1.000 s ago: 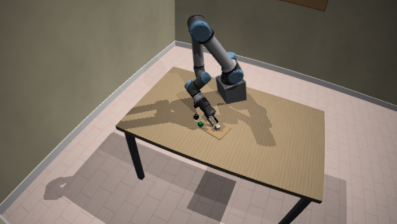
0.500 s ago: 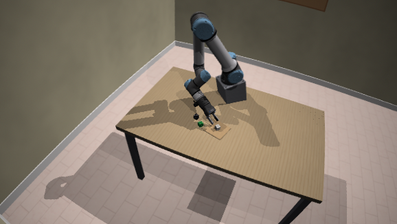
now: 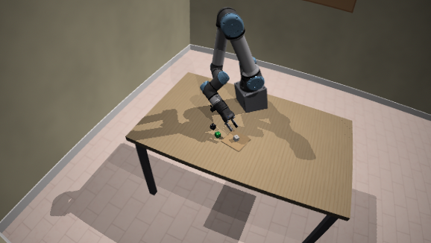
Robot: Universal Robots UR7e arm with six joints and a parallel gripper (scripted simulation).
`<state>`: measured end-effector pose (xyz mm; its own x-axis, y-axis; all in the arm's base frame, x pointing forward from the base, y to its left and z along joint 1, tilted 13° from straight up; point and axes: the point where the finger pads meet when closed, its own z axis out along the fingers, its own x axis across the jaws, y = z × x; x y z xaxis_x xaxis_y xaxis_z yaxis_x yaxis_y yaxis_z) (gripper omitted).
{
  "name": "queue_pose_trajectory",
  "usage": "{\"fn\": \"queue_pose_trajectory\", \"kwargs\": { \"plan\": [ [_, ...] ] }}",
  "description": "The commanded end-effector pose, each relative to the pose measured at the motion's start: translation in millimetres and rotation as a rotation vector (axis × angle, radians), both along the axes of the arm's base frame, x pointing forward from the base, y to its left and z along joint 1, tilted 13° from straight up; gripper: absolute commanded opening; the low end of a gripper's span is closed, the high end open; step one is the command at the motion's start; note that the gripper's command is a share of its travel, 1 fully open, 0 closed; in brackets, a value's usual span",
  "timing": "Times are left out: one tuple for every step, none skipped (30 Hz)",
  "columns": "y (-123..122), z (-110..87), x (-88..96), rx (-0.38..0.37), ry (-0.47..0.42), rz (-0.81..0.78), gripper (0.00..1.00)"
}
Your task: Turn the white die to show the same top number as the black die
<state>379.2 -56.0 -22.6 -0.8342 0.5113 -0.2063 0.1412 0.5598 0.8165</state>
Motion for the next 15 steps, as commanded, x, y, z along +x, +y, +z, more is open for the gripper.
{"fn": "queue_pose_trajectory", "kwargs": {
  "plan": [
    [1.1, 10.4, -2.1, 0.001, 0.000, 0.001, 0.87],
    [1.4, 11.9, -2.3, 0.001, 0.000, 0.001, 0.87],
    [1.6, 13.0, -2.4, 0.001, 0.000, 0.001, 0.87],
    [1.8, 13.9, -2.6, 0.001, 0.000, 0.001, 0.87],
    [1.9, 14.5, -2.6, 0.001, 0.000, 0.001, 0.87],
    [2.0, 14.9, -2.7, 0.001, 0.000, 0.001, 0.87],
    [2.1, 15.1, -2.7, 0.001, 0.000, 0.001, 0.87],
    [2.1, 15.2, -2.7, 0.001, 0.000, 0.001, 0.87],
    [2.1, 15.2, -2.7, 0.001, 0.000, 0.001, 0.87],
    [2.1, 15.2, -2.7, 0.001, 0.000, 0.001, 0.87],
    [2.1, 15.2, -2.7, 0.000, 0.000, 0.001, 0.87],
    [2.1, 15.2, -2.7, 0.000, 0.000, 0.001, 0.87],
    [2.2, 15.2, -2.7, -0.001, 0.001, 0.001, 0.87],
    [2.2, 15.2, -2.7, -0.002, 0.002, 0.001, 0.87],
    [2.4, 15.2, -2.7, -0.004, 0.003, 0.001, 0.87]
  ]
}}
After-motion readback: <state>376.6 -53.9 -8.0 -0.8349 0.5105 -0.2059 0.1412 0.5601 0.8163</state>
